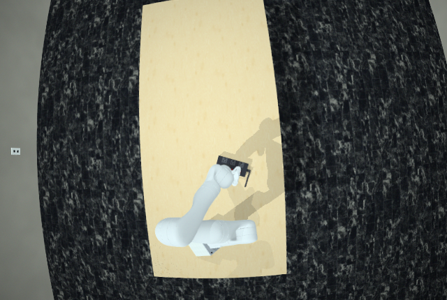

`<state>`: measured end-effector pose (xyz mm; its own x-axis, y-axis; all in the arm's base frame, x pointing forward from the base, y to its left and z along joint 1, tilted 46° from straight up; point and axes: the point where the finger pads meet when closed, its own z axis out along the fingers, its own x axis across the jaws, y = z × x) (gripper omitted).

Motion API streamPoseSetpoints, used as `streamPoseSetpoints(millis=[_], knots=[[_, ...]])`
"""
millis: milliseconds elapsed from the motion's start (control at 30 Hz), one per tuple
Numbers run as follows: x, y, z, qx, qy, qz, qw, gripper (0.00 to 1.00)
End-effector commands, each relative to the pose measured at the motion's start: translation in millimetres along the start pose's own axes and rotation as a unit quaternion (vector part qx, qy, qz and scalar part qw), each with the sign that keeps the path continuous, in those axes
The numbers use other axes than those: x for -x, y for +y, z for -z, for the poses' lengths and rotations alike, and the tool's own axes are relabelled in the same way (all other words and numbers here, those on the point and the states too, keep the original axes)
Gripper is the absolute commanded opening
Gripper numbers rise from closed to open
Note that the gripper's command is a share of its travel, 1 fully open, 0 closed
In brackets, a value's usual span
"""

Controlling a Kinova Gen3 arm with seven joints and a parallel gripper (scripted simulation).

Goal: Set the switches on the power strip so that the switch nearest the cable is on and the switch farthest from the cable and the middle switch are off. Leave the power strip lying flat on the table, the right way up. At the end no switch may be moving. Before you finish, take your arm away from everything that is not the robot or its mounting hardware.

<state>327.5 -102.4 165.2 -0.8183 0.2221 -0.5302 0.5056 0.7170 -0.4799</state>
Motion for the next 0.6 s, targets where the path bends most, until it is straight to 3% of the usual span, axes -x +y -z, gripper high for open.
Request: streamPoseSetpoints(millis=[0,567], knots=[[0.6,-0.6,-2.3,0.0,0.0,0.0,1.0,0.0],[2.6,0.8,3.7,0.0,-0.002,0.001,1.0,0.0]])
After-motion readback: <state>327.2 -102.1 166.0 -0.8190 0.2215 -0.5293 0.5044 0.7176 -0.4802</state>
